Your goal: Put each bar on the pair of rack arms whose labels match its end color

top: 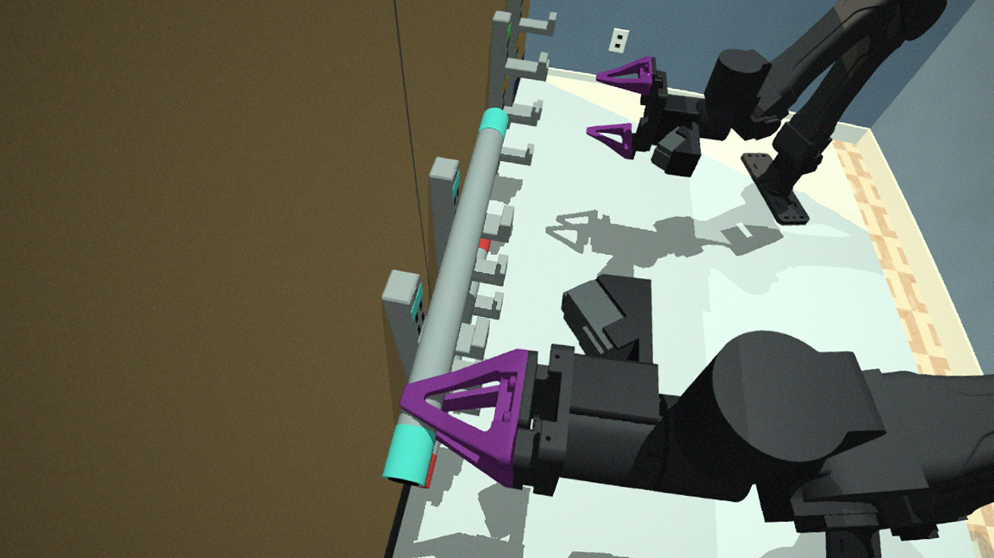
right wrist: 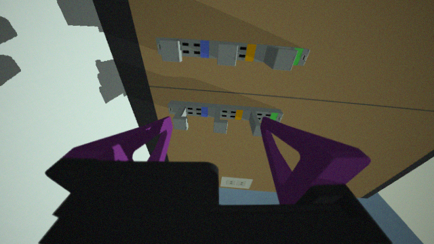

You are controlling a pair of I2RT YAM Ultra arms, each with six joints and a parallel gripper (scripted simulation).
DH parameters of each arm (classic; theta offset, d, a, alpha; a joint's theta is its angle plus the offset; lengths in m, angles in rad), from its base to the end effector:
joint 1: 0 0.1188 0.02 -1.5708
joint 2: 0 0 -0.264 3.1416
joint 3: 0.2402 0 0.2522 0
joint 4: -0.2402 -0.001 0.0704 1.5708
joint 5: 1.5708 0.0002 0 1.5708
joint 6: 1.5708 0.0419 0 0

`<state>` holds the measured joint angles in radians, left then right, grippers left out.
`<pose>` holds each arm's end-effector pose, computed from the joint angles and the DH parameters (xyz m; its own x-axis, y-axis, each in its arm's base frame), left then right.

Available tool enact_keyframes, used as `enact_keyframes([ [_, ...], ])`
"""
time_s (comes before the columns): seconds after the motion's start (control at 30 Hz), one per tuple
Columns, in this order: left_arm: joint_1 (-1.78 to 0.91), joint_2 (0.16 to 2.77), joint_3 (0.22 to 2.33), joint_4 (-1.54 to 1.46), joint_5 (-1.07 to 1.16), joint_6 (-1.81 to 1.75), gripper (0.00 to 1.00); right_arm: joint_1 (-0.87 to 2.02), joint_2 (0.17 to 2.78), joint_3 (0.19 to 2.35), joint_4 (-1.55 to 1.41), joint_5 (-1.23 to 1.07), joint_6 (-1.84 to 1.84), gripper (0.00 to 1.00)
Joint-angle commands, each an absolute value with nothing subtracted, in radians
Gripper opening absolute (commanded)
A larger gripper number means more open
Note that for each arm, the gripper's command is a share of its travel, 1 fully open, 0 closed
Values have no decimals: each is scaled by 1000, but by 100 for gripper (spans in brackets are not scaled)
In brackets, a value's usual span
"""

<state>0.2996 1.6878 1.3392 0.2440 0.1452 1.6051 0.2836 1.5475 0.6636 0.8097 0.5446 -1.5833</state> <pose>0.3959 0.1170 0.3418 -0.1510 0.9883 0.0190 0.1050 -0.0031 0.9945 0.3145 0.0701 0.2233 -0.2558 -0.9654 0.0509 -0.0744 -0.0328 -0.9967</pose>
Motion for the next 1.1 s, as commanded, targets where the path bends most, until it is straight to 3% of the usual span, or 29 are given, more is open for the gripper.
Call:
enact_keyframes([
  [0.0,290,1650,1340,309,146,1572,0,274,1513,665,846,540,-1574,100],
  [1.07,290,1653,1298,353,146,1572,0,274,1513,665,846,540,-1574,100],
])
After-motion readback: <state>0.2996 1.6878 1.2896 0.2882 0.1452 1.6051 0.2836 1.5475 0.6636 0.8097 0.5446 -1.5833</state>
